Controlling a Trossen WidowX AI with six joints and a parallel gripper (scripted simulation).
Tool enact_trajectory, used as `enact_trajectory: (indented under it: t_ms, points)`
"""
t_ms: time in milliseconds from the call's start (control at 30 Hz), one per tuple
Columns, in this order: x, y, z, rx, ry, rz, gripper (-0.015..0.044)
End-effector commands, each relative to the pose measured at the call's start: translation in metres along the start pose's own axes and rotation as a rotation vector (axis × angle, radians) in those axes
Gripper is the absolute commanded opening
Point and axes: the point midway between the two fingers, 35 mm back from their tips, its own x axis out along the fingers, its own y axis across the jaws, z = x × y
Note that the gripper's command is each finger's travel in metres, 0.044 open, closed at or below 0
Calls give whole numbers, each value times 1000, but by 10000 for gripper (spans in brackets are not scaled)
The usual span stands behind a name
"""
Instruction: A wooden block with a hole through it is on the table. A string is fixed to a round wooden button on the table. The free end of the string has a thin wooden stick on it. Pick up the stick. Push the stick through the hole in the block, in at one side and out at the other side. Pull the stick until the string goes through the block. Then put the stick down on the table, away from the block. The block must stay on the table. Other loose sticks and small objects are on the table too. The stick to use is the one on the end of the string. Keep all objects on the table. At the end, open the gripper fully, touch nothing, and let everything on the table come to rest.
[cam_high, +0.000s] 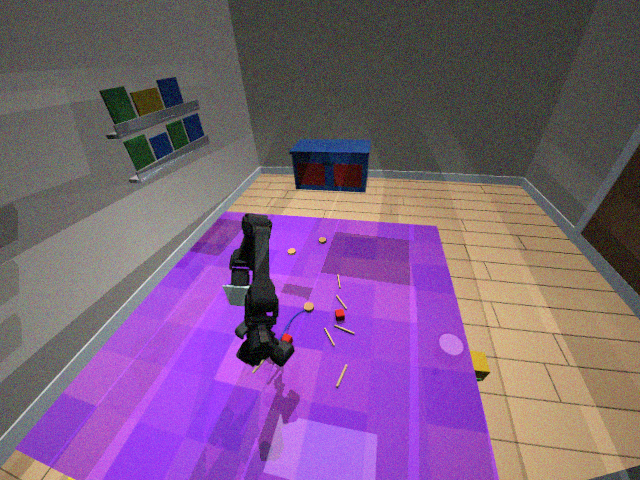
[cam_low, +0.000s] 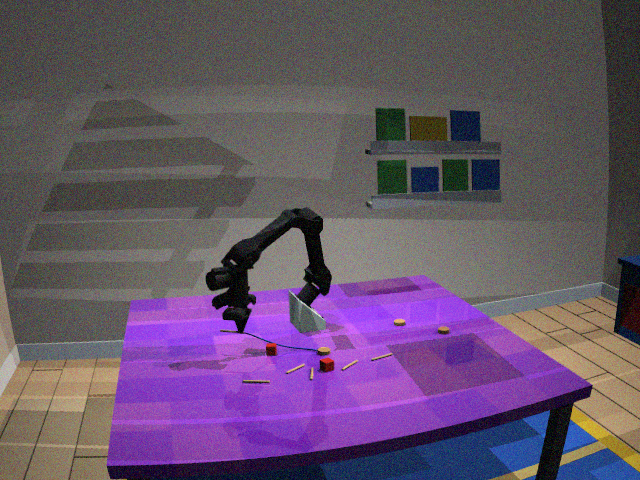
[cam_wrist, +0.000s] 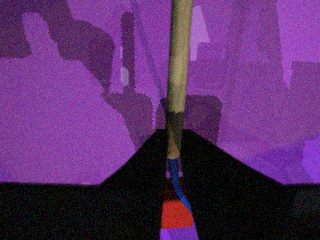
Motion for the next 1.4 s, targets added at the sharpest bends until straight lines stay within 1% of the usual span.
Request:
enact_trajectory:
  t_ms: [0, 1367]
  points:
    - [0, 6, -2, 42, 3, -1, 0]
    - [-4, 56, -22, 413, 0, 9, 0]
